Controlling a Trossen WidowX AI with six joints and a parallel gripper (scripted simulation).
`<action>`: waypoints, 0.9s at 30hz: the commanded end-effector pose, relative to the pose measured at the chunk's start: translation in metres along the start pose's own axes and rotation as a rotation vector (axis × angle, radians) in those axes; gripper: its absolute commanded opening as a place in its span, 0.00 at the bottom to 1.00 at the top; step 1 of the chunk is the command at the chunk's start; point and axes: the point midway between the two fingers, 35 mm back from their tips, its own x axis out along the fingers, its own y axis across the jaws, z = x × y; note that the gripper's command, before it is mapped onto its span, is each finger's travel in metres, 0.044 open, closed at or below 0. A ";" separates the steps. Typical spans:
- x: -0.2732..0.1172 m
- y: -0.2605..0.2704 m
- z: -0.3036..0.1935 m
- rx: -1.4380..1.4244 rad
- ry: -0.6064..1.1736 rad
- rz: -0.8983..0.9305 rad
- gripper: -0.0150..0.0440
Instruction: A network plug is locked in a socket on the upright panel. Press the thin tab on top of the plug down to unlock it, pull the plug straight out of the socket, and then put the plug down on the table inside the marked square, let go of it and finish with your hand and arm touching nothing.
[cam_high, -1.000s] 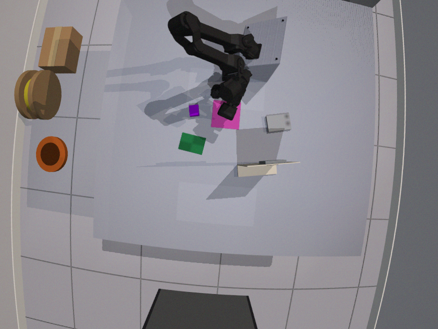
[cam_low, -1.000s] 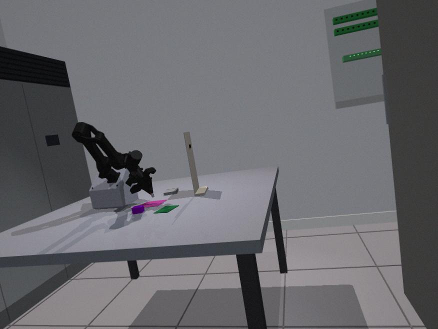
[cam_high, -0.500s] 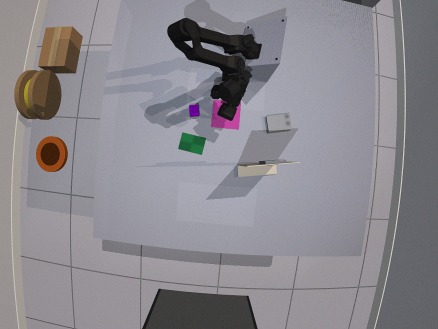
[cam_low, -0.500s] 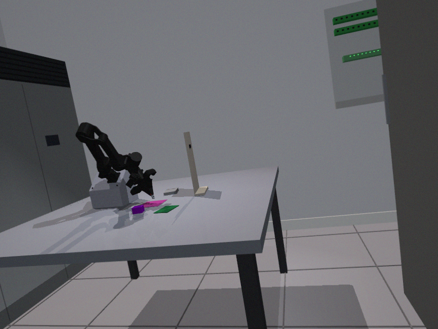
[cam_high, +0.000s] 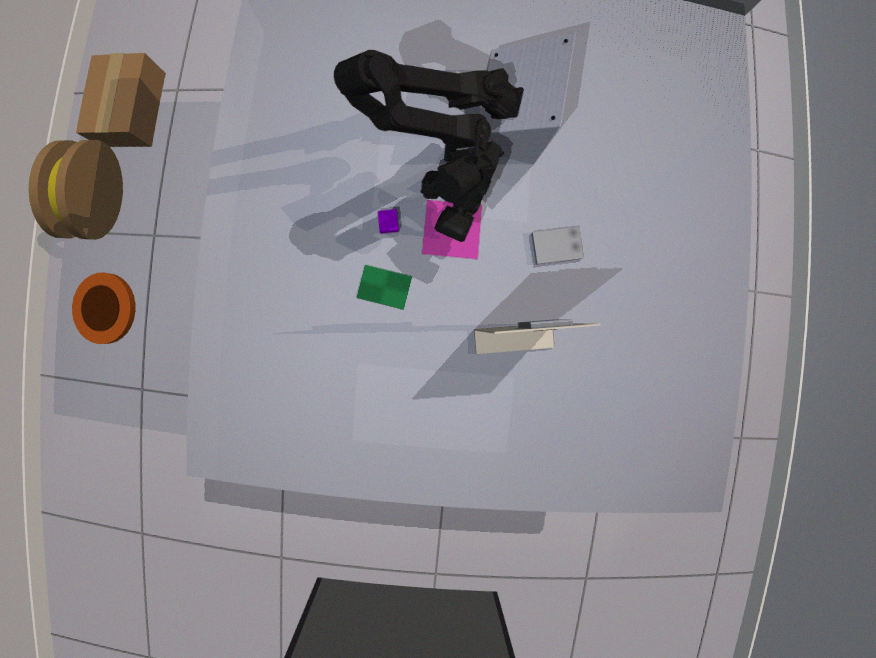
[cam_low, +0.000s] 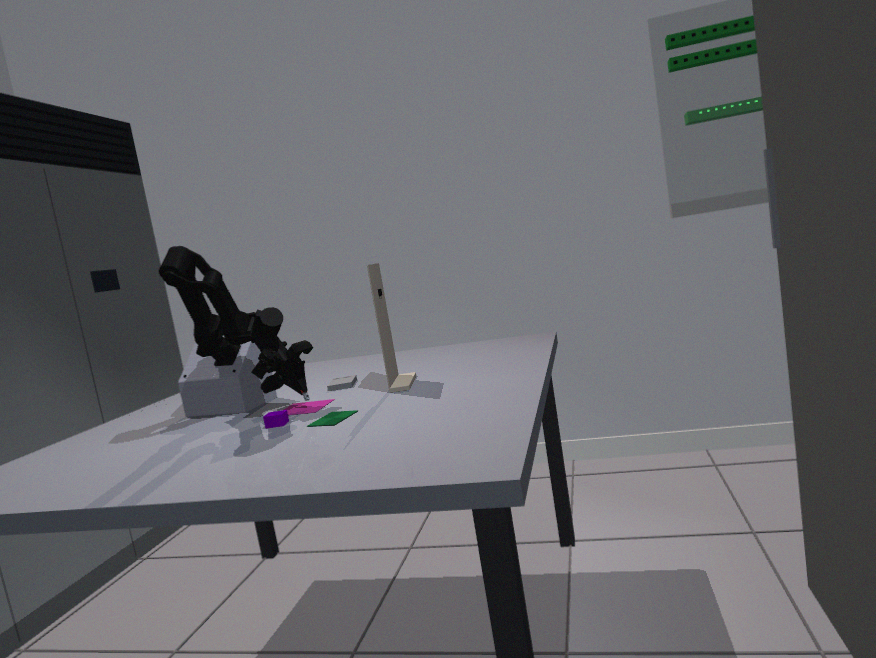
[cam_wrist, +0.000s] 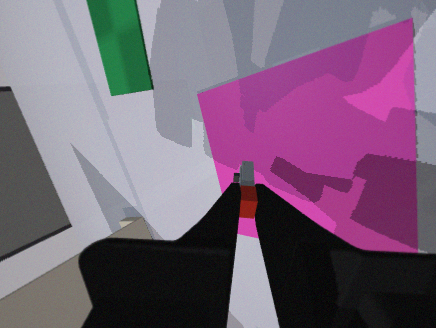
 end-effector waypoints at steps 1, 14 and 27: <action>0.002 -0.002 0.000 -0.003 0.003 0.000 0.25; 0.006 -0.006 0.001 -0.005 0.001 0.002 0.25; 0.010 -0.011 0.003 -0.006 -0.001 0.004 0.25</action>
